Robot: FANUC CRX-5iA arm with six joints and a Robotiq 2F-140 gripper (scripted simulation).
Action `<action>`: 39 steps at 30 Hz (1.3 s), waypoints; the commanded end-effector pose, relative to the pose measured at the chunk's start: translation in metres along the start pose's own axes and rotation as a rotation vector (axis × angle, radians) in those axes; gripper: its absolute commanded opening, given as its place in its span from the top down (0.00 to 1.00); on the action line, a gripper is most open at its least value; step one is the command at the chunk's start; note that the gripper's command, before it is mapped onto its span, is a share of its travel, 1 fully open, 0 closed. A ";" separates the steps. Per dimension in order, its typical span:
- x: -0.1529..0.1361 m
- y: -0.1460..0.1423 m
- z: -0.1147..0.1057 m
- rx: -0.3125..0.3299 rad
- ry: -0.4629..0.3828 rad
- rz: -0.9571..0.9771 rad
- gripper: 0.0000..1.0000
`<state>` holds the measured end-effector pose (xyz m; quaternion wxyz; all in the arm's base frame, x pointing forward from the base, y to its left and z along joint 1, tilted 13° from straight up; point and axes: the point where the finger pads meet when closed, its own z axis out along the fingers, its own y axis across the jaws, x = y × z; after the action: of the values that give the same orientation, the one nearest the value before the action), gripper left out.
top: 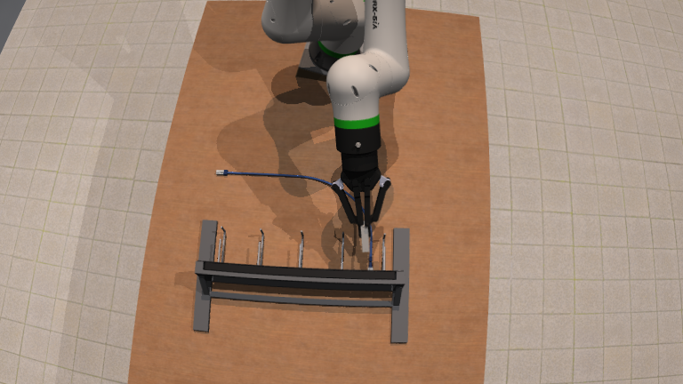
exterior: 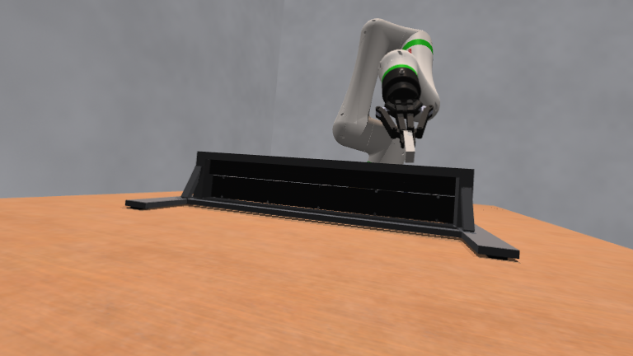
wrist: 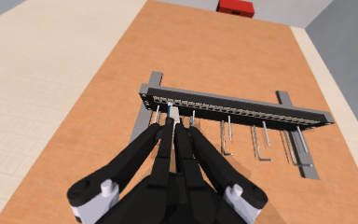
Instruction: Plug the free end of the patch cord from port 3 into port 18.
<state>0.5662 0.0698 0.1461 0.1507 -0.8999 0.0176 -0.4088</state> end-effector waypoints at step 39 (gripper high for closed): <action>0.003 0.002 0.023 -0.103 0.155 -0.002 1.00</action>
<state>0.5858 0.0730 0.1334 0.1689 -0.8791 0.0128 -0.4456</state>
